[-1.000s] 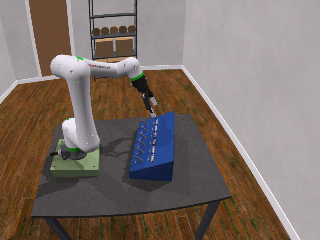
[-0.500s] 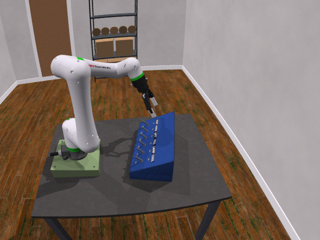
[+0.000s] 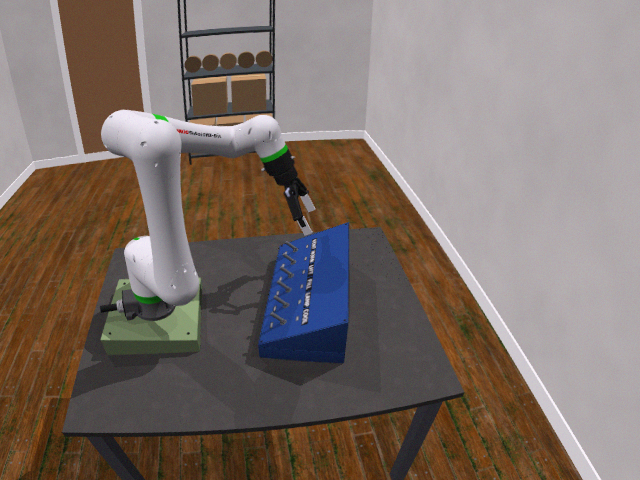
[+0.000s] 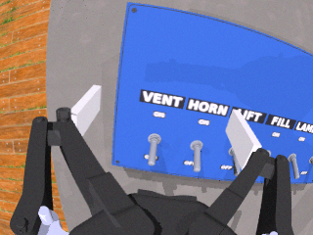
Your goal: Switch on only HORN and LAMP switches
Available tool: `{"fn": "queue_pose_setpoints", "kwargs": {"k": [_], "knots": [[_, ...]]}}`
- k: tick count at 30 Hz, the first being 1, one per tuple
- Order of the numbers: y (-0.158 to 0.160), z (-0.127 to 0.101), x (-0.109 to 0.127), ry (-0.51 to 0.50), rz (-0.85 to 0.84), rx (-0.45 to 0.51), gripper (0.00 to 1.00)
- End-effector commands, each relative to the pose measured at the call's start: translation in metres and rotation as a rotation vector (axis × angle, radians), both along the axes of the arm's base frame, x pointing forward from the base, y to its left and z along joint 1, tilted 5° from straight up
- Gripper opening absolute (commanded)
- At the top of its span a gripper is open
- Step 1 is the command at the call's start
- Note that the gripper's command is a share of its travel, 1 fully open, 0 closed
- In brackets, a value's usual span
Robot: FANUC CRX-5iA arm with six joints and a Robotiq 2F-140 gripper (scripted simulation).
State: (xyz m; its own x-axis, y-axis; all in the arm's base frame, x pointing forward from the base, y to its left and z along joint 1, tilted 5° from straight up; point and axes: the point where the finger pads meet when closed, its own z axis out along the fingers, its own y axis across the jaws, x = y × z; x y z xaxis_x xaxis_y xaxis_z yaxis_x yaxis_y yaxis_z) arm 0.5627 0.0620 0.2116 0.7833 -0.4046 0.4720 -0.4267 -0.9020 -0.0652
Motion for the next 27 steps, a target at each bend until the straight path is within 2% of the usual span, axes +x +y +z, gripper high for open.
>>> {"fn": "queue_pose_setpoints", "kwargs": {"k": [1, 27], "knots": [[-0.003, 0.0, -0.001, 0.0, 0.0, 0.0, 1.0], [-0.061, -0.004, -0.029, 0.0, 0.0, 0.0, 1.0]]}}
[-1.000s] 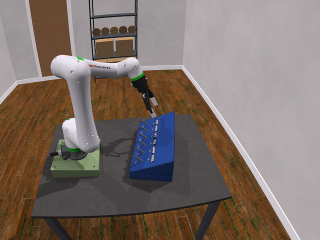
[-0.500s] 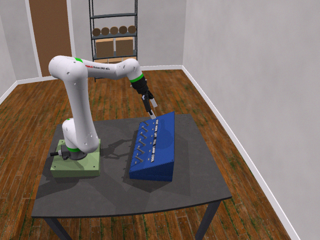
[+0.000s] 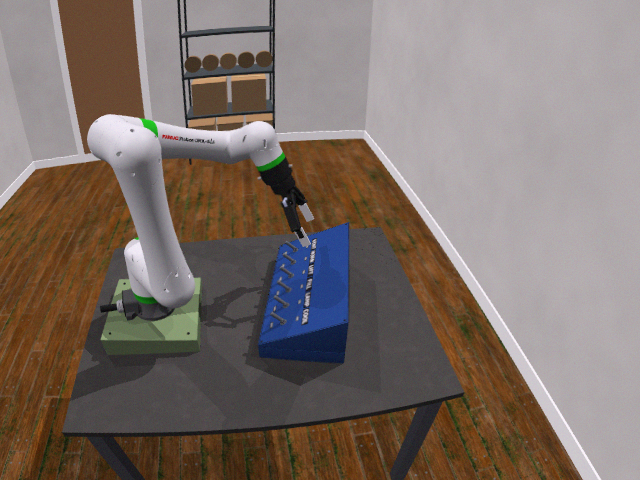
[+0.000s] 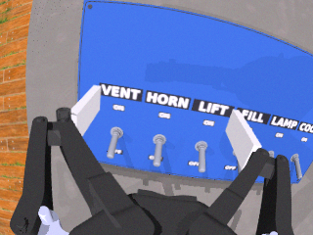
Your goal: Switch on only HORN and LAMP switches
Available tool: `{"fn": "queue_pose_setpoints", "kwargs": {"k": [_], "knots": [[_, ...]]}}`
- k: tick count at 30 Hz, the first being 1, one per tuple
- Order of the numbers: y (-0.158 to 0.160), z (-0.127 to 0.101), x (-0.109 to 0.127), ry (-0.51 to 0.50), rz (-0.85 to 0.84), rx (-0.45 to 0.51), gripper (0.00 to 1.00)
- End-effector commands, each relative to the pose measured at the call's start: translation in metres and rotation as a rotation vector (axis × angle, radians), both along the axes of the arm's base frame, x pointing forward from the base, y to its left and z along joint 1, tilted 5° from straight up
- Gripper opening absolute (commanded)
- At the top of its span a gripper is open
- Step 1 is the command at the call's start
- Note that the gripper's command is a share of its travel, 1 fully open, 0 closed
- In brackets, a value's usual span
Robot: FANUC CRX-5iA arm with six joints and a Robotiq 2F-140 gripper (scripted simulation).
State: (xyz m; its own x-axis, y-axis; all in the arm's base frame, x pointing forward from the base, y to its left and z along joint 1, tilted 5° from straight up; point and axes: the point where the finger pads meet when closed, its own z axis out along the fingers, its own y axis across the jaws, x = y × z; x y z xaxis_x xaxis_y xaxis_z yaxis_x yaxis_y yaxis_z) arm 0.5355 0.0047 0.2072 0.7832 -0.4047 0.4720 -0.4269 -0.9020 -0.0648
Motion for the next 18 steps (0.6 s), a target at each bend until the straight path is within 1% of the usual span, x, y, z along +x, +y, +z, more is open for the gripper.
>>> {"fn": "queue_pose_setpoints", "kwargs": {"k": [1, 18], "knots": [[-0.0046, 0.0001, -0.002, -0.001, 0.0, 0.0, 1.0], [-0.0068, -0.0001, -0.003, -0.001, 0.0, 0.0, 1.0]]}}
